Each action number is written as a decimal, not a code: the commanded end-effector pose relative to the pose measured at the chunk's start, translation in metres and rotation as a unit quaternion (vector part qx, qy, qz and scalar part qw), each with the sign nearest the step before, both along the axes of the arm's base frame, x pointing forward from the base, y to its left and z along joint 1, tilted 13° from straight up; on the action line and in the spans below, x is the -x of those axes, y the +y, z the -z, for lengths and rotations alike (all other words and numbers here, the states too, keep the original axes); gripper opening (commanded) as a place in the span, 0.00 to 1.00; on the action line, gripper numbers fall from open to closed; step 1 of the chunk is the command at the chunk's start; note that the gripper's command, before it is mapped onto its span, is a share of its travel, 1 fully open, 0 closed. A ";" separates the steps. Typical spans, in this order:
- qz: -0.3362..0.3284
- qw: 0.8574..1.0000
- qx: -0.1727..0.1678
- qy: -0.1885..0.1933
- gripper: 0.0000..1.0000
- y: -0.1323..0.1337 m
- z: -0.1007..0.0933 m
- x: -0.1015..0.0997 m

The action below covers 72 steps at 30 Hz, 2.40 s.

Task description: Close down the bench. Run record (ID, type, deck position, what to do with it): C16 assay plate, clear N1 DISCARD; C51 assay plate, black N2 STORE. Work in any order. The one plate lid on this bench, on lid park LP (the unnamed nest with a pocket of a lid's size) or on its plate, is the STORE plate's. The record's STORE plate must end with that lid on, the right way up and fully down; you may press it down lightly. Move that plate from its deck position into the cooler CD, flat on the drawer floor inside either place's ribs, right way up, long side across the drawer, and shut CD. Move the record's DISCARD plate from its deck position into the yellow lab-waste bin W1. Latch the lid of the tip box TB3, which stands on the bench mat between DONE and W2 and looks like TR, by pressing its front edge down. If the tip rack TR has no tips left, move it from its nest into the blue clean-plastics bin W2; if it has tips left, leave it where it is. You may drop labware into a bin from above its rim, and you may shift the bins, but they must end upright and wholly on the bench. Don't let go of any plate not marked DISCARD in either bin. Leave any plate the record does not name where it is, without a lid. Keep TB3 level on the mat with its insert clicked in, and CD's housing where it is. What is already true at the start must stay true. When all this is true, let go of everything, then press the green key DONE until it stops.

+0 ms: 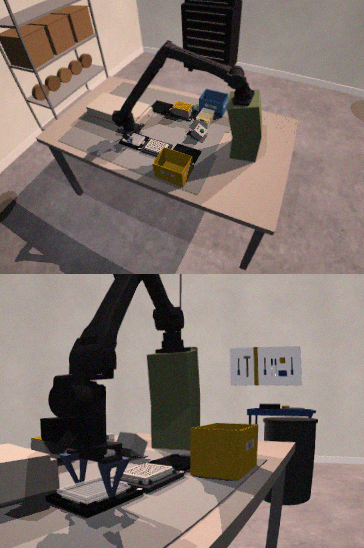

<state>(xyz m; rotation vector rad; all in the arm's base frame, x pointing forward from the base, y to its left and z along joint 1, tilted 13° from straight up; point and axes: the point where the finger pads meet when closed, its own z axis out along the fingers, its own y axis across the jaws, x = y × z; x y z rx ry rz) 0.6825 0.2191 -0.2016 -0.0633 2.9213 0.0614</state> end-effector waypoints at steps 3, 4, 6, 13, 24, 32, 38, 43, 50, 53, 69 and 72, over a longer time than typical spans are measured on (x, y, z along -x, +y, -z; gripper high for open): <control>0.001 1.000 -0.008 -0.023 0.00 0.006 -0.022 -0.019; 0.001 1.000 -0.008 -0.023 0.00 0.006 -0.022 -0.019; 0.001 1.000 -0.008 -0.023 0.00 0.006 -0.022 -0.019; 0.001 1.000 -0.008 -0.023 0.00 0.006 -0.022 -0.019; 0.003 0.999 -0.012 -0.033 0.00 0.006 -0.040 -0.022; 0.003 1.000 -0.011 -0.029 0.00 0.006 -0.040 -0.020; 0.003 1.000 -0.011 -0.027 0.00 0.005 -0.042 -0.018; 0.003 1.000 -0.009 -0.022 0.00 0.004 -0.041 -0.013; 0.003 1.000 -0.008 -0.019 0.00 0.004 -0.042 -0.011; 0.003 1.000 -0.009 -0.021 0.00 0.004 -0.048 -0.012; 0.002 1.000 -0.008 -0.019 0.00 0.004 -0.064 -0.004; 0.002 1.000 -0.010 -0.024 0.00 0.005 -0.071 -0.007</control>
